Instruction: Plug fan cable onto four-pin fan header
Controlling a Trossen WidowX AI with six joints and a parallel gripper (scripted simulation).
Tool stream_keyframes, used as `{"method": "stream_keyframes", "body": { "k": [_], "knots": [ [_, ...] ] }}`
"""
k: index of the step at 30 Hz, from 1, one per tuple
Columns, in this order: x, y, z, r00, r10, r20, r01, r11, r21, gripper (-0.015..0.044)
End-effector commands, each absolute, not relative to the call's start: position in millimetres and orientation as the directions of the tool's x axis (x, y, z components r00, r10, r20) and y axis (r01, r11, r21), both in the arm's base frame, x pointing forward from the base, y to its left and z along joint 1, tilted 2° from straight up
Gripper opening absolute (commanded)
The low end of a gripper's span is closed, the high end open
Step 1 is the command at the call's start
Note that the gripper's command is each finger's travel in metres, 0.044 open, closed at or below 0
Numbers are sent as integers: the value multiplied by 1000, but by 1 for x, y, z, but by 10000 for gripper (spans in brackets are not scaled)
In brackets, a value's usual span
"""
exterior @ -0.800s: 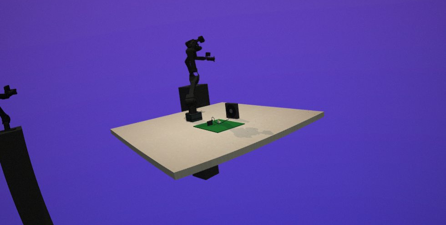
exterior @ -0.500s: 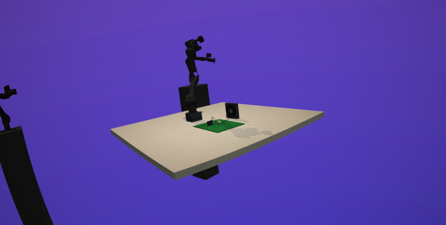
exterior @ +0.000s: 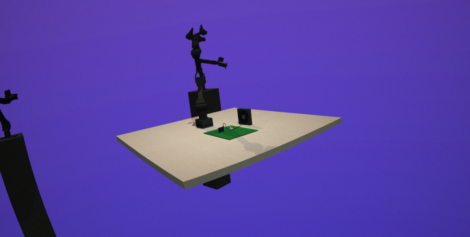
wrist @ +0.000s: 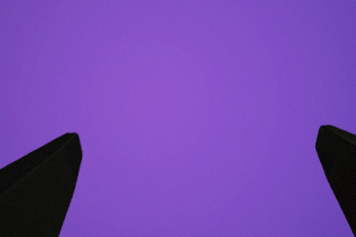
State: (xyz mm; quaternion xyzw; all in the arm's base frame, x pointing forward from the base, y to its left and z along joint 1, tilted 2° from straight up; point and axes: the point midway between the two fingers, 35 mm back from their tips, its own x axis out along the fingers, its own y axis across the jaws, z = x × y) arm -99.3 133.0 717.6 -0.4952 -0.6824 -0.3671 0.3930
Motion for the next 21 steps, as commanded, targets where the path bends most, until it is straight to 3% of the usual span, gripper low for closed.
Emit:
{"method": "stream_keyframes", "body": {
  "k": [1, 11, 21],
  "knots": [
    [-54, 71, 733, -91, 210, 973, 974, 222, 43, 440],
    [57, -38, 724, 214, -127, 969, 960, 213, -184, 440],
    [181, -118, 660, 552, -372, 746, 834, 253, -491, 440]
  ]
}}
